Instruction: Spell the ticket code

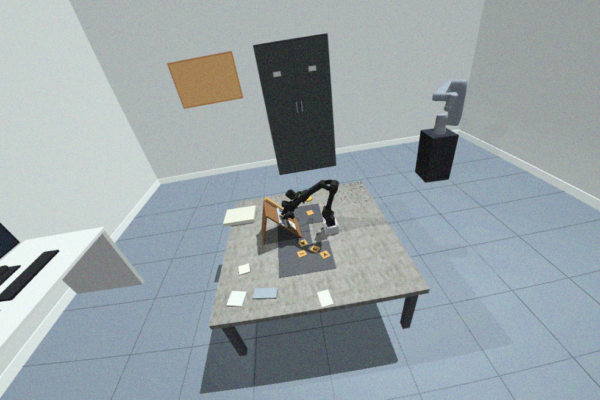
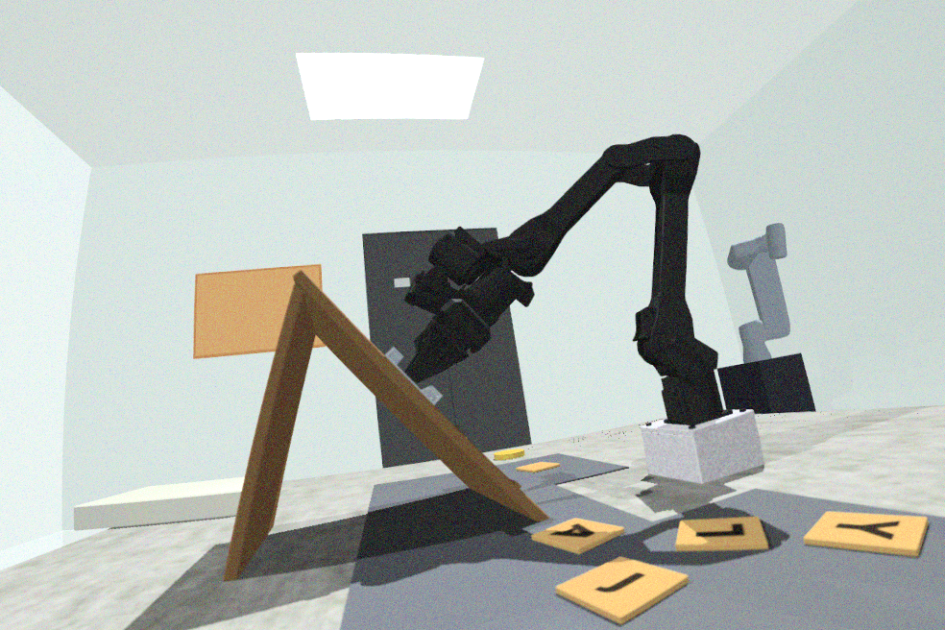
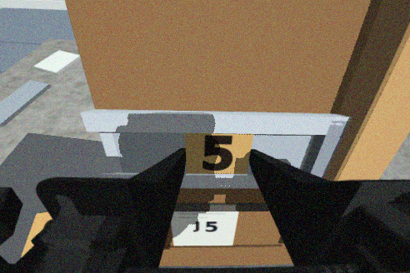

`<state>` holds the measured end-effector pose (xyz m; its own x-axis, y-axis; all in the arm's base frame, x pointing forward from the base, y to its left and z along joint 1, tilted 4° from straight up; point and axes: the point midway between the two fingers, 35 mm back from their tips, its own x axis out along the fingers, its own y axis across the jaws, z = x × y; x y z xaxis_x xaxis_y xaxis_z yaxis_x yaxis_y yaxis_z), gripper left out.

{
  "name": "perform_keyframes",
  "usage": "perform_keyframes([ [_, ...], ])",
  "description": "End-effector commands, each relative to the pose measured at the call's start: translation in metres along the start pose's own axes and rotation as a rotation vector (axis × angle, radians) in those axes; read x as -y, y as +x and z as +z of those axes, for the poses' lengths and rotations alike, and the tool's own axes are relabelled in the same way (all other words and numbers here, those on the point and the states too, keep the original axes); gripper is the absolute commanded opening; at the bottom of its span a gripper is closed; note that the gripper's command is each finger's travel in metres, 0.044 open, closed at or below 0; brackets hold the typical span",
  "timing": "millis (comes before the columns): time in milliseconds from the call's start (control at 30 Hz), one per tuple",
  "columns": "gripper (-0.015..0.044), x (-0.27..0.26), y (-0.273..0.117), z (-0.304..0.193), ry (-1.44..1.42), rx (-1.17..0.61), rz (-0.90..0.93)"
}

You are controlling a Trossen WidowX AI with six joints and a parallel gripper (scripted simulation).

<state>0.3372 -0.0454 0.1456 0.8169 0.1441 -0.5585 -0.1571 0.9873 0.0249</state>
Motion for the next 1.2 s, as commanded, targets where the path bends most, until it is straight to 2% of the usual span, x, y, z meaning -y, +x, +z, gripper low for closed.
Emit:
perform_keyframes([
  [0,0.0000,0.003,0.000,0.002,-0.004,0.003,0.001],
  [1167,0.0000,0.025,0.000,0.002,-0.005,0.002,0.000],
])
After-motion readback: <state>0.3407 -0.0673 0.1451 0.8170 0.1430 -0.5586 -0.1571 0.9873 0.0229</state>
